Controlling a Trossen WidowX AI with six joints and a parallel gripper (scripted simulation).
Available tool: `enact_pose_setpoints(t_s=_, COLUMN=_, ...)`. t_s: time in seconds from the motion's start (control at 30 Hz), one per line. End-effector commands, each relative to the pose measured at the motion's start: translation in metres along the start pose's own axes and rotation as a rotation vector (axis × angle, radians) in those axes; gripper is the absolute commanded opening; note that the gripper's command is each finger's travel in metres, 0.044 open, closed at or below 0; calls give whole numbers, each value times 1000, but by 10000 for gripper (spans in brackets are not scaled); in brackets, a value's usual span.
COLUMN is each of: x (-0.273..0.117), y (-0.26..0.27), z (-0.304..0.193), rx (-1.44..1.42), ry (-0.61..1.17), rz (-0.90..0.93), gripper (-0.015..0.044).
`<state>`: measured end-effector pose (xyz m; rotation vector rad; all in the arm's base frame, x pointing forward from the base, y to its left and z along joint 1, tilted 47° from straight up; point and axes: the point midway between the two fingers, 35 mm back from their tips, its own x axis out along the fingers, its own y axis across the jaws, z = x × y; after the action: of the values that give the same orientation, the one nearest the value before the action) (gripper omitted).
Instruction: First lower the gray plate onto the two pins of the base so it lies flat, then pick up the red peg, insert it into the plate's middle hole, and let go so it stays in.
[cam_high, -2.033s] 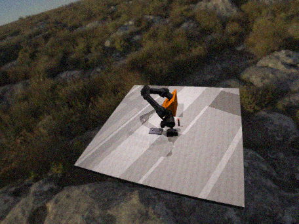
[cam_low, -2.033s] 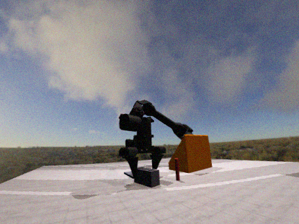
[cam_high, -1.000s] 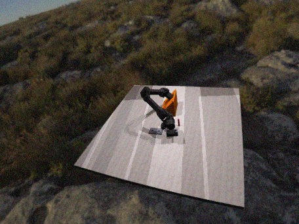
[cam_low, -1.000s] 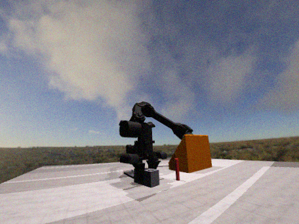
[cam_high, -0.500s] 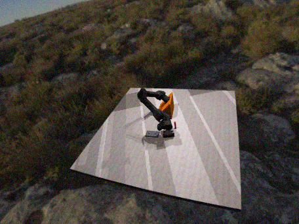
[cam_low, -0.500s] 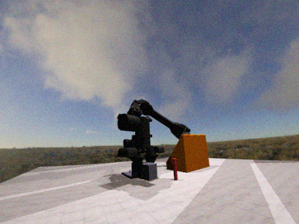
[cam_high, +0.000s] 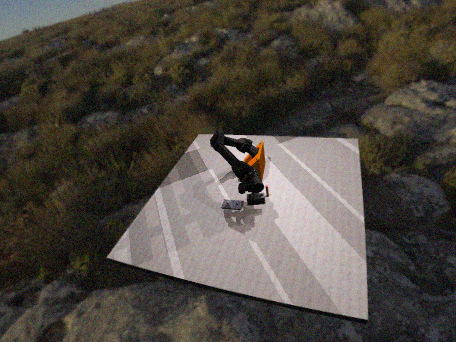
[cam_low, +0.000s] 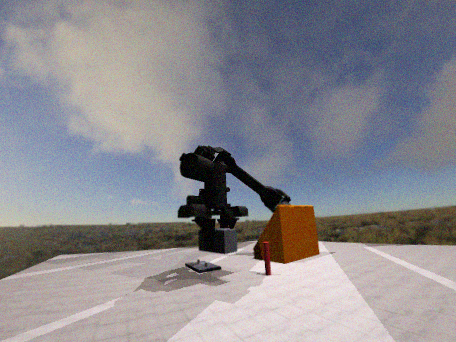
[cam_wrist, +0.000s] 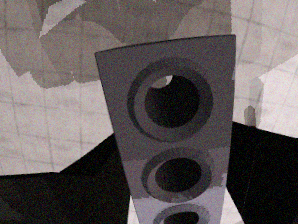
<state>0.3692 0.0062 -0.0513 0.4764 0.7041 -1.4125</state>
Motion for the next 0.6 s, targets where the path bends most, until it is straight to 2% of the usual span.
enact_pose_setpoints(t_s=0.0, x=-14, y=3, z=1, rx=11, ry=8, rz=9, gripper=0)
enact_pose_setpoints(t_s=0.57, x=-66, y=-2, z=5, rx=12, ry=4, rz=7, gripper=0)
